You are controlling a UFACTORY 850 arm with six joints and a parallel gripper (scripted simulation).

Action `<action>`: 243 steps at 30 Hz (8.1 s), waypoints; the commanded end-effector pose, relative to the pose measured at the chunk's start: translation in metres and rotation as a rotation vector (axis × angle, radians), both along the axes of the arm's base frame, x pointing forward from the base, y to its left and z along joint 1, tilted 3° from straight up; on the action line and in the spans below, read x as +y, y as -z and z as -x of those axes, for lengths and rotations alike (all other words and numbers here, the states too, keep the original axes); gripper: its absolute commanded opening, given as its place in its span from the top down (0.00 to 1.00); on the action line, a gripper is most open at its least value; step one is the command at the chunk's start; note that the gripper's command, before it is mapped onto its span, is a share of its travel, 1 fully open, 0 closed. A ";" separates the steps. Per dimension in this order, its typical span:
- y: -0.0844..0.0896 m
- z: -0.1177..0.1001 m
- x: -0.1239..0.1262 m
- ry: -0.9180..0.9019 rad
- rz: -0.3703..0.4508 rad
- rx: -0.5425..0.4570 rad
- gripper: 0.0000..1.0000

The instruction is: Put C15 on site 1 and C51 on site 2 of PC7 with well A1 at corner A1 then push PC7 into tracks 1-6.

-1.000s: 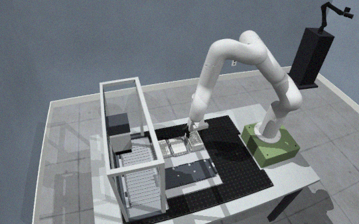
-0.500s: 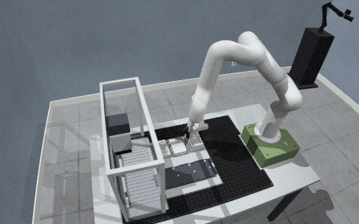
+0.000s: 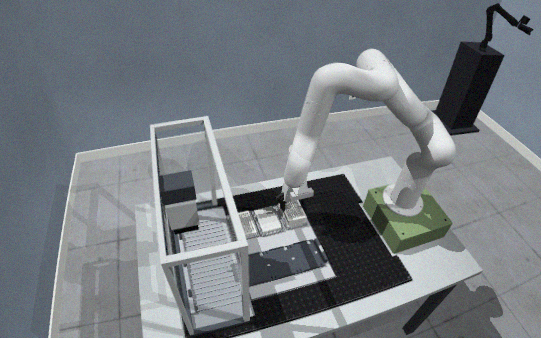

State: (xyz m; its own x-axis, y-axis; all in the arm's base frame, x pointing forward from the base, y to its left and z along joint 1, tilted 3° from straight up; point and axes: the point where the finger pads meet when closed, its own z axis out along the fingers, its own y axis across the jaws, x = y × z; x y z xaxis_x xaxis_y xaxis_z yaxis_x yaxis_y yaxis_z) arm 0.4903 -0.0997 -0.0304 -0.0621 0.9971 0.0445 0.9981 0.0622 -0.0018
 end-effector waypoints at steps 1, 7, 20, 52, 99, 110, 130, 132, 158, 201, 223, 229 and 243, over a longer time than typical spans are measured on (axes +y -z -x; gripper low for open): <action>0.002 -0.001 0.000 0.000 0.000 -0.002 0.00; 0.006 -0.001 0.000 0.000 0.000 -0.002 0.00; 0.013 -0.001 0.000 0.000 0.000 -0.002 0.00; 0.028 -0.001 0.001 0.000 0.000 -0.002 0.00; 0.028 -0.001 0.001 0.000 0.000 -0.002 1.00; 0.028 -0.001 0.001 0.000 0.000 -0.002 1.00; 0.018 -0.001 0.001 0.000 0.000 -0.002 1.00; 0.017 -0.001 0.001 0.000 0.000 -0.002 1.00; -0.001 -0.001 0.000 0.000 0.000 -0.002 1.00; -0.062 -0.001 -0.003 0.000 0.000 -0.002 1.00; -0.096 -0.001 -0.004 0.000 0.000 -0.002 1.00; -0.100 -0.001 -0.005 0.000 0.000 -0.002 1.00; -0.102 -0.016 0.027 0.233 0.001 0.008 1.00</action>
State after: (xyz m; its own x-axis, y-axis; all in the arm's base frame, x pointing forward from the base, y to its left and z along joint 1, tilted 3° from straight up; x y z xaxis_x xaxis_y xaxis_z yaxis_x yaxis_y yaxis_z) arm 0.4981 -0.0881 0.0698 0.0525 0.9971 0.0554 0.9986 -0.0525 -0.0026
